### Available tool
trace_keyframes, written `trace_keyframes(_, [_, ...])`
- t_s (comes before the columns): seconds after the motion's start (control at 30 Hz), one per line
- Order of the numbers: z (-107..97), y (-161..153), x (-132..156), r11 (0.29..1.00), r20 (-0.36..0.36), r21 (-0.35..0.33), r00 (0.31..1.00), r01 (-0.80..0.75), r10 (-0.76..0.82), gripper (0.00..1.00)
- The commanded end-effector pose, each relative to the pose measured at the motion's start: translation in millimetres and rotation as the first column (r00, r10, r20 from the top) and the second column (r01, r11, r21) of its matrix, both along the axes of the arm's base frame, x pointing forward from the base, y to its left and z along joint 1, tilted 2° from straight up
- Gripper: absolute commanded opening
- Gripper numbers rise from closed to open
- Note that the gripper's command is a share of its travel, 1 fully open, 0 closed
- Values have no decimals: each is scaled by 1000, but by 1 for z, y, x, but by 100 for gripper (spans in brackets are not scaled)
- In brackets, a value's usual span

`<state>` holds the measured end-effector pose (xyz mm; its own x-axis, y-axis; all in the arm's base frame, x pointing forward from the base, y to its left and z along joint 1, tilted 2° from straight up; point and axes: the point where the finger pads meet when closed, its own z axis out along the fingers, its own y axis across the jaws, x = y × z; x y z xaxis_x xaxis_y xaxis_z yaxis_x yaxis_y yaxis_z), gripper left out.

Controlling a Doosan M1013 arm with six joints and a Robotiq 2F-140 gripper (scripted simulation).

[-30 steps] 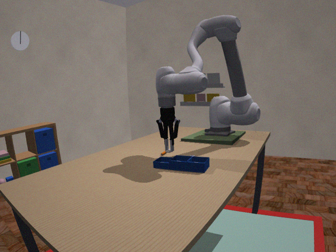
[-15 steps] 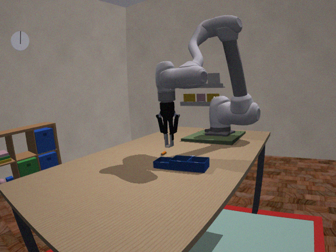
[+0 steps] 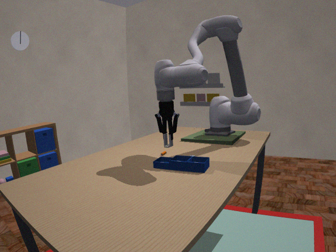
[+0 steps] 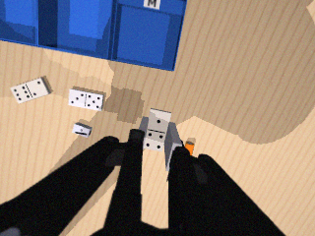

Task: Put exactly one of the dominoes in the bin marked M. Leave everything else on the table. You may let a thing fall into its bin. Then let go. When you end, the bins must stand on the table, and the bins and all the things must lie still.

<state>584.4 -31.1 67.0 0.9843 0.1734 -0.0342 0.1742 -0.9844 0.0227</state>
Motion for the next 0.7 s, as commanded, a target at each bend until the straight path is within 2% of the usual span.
trace_keyframes(0.0, [-1, 7, 14, 1000, 0, 0, 1000, 0, 0, 13])
trace_keyframes(0.07, [-1, 13, 24, 1000, 0, 0, 1000, 0, 0, 13])
trace_keyframes(0.27, [-2, 30, 56, 962, -7, 9, 962, -275, 275, 13])
trace_keyframes(0.33, [-2, 30, 56, 962, -7, 9, 962, -275, 275, 13])
trace_keyframes(0.43, [-3, 39, 72, 901, -10, 16, 901, -434, 435, 13])
trace_keyframes(0.6, [-4, 53, 97, 789, -12, 23, 789, -613, 614, 13])
trace_keyframes(0.67, [-4, 53, 97, 734, -12, 25, 734, -679, 679, 13])
